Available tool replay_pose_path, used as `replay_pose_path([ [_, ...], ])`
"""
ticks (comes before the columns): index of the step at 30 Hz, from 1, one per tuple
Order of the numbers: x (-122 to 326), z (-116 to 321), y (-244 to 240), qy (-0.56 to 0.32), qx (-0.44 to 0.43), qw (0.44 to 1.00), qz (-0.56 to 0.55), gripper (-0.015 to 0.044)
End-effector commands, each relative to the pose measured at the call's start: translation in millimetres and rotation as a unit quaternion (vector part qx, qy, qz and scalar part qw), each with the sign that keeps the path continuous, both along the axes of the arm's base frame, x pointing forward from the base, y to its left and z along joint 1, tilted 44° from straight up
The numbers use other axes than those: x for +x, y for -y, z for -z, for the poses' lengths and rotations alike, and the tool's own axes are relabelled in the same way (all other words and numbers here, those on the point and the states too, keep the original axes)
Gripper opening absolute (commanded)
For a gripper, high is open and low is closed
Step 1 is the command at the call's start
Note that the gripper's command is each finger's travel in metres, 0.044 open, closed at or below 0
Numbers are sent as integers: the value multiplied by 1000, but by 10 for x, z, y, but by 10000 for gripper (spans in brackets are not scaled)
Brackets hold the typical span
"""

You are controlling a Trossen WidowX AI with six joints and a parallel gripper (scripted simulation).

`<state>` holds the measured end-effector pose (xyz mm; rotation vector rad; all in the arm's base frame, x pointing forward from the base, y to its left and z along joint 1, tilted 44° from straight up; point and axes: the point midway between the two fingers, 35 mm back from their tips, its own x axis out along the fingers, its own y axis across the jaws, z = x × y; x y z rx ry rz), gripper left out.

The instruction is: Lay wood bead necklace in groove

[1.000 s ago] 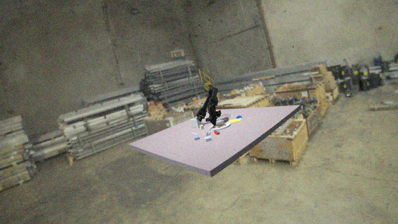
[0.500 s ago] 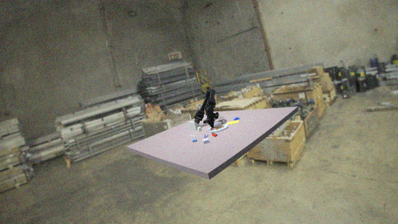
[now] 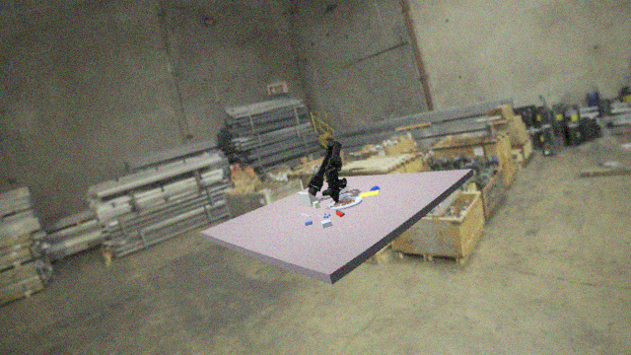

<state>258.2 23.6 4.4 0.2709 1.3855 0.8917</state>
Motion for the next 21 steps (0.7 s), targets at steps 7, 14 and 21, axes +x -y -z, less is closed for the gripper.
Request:
replay_pose_path([
  [7, -1, -2, 0, 0, 0, 1000, -1, 0],
  [14, -9, -50, 36, -2, 3, 1000, 2, 0],
  [21, -148, -88, 9, -3, 3, 1000, 2, 0],
])
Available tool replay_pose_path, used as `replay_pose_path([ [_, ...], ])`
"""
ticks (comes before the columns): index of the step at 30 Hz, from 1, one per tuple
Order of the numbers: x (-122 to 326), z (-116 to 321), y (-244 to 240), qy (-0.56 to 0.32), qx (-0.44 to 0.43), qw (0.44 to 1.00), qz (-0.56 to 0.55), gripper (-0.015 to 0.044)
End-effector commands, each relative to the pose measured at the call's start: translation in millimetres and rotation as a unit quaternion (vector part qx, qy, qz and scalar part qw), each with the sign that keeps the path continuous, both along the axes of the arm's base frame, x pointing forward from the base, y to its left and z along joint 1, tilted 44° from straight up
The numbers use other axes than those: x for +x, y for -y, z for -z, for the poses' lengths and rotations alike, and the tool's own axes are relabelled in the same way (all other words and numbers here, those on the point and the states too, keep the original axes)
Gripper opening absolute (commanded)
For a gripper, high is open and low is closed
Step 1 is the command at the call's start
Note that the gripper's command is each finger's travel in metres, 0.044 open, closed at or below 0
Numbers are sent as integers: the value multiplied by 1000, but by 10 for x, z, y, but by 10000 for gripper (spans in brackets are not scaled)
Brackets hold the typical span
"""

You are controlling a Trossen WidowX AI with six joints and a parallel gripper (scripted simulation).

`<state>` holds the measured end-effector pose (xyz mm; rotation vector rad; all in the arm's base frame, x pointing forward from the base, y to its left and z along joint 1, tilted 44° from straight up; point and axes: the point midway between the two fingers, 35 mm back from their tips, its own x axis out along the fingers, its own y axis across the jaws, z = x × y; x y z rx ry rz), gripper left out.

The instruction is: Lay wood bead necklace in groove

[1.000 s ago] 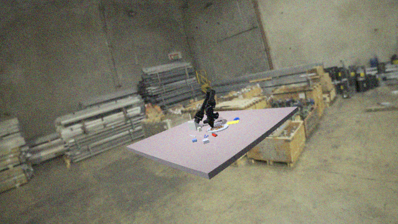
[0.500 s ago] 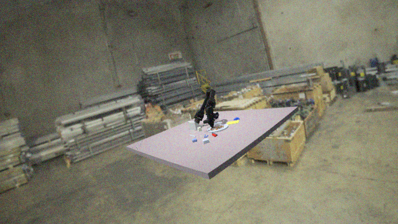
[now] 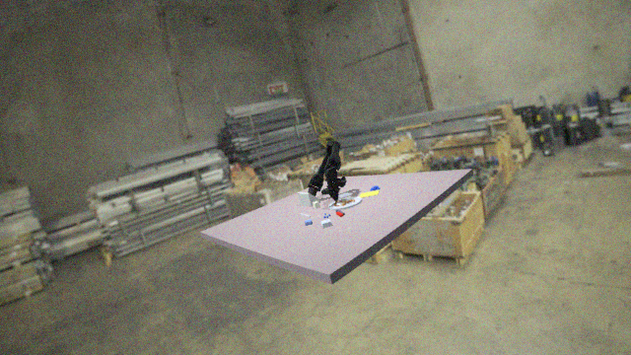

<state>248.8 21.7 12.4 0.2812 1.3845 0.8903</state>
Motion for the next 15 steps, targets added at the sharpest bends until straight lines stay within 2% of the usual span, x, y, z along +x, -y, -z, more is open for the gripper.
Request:
replay_pose_path([
  [1, -54, -8, -10, -1, 0, 1000, -2, 0],
  [11, -61, 53, -69, -1, 0, 1000, -2, 0],
  [15, -48, 32, -45, 1, -2, 1000, -3, 105],
])
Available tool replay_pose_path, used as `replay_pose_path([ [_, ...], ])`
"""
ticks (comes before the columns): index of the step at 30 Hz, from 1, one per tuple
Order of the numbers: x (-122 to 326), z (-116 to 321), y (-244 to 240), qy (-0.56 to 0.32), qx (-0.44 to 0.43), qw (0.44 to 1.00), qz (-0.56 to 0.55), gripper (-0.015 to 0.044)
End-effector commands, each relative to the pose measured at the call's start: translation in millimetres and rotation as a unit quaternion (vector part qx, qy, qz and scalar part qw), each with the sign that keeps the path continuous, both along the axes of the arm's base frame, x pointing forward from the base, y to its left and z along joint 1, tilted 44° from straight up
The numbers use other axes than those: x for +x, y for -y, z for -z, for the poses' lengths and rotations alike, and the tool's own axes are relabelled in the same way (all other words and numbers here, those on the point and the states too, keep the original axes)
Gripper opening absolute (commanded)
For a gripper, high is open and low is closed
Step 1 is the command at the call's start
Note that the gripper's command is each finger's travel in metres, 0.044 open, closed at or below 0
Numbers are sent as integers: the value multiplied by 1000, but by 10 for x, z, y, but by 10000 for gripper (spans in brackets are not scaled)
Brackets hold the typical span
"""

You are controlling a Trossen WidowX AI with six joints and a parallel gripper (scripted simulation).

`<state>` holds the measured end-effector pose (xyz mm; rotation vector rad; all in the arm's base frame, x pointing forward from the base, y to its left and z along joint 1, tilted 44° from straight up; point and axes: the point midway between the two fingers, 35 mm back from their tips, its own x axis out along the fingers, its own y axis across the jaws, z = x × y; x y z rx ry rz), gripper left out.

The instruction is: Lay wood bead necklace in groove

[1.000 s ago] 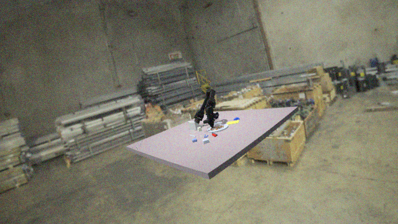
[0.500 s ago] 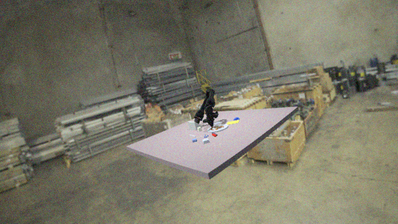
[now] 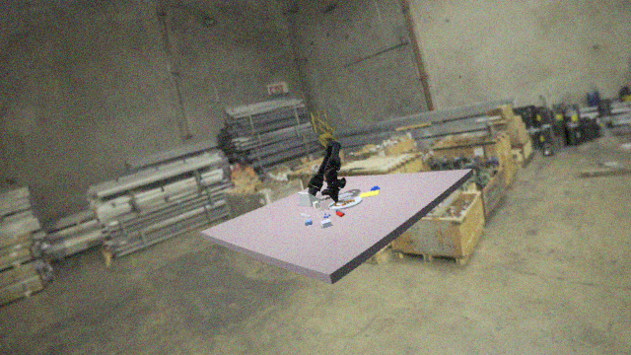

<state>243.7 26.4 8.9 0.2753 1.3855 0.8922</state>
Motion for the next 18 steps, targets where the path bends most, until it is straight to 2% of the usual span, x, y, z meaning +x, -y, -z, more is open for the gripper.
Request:
replay_pose_path([
  [1, 3, -2, 2, 1, 0, 1000, -1, 131],
  [13, -3, -18, 14, -2, 1, 1000, 1, 440],
  [18, -1, -42, 37, -2, 1, 1000, 1, 440],
])
